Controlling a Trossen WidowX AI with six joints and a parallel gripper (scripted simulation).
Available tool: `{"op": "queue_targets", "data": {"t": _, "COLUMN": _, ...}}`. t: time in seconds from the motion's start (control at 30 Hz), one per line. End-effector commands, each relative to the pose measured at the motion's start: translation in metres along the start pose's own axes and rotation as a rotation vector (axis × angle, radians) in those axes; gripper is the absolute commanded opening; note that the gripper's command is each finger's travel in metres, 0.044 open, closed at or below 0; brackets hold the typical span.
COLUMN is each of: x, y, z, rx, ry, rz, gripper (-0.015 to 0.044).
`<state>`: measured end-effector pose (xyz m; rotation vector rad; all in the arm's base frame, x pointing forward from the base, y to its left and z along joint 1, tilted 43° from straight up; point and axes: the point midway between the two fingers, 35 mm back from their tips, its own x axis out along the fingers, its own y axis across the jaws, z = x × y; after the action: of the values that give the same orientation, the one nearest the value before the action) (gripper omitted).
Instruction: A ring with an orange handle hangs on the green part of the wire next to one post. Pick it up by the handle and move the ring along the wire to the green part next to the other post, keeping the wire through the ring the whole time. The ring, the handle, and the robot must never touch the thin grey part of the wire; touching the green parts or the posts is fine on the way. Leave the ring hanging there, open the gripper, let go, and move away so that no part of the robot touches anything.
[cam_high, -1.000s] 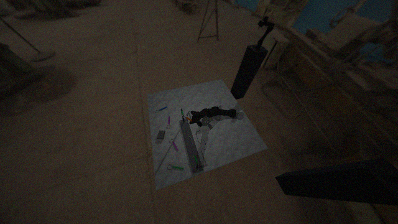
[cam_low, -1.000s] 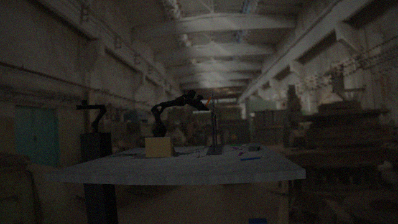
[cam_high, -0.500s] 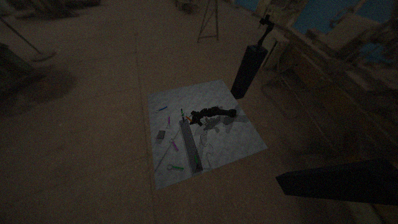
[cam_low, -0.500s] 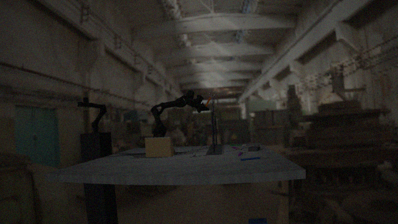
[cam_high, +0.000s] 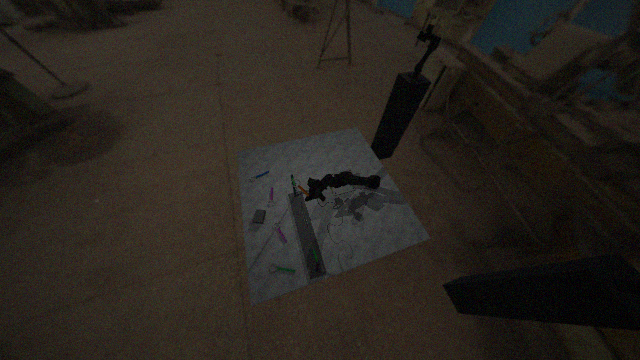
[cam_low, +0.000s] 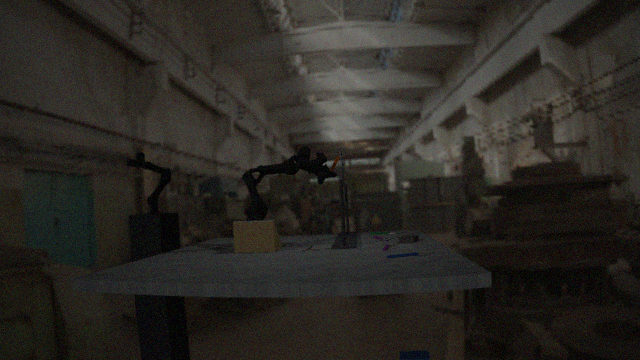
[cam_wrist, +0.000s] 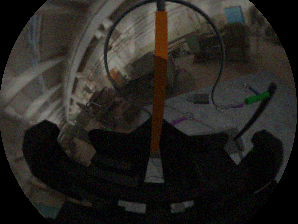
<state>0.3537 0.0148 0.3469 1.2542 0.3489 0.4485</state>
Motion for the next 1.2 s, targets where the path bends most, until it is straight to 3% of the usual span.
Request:
{"op": "queue_targets", "data": {"t": 0.0, "x": 0.0, "y": 0.002, "z": -0.001, "rx": 0.049, "ry": -0.004, "rz": 0.029, "gripper": -0.015}}
{"op": "queue_targets", "data": {"t": 1.17, "x": 0.0, "y": 0.018, "z": 0.003, "rx": 0.45, "ry": -0.055, "rz": 0.249, "gripper": -0.015}}
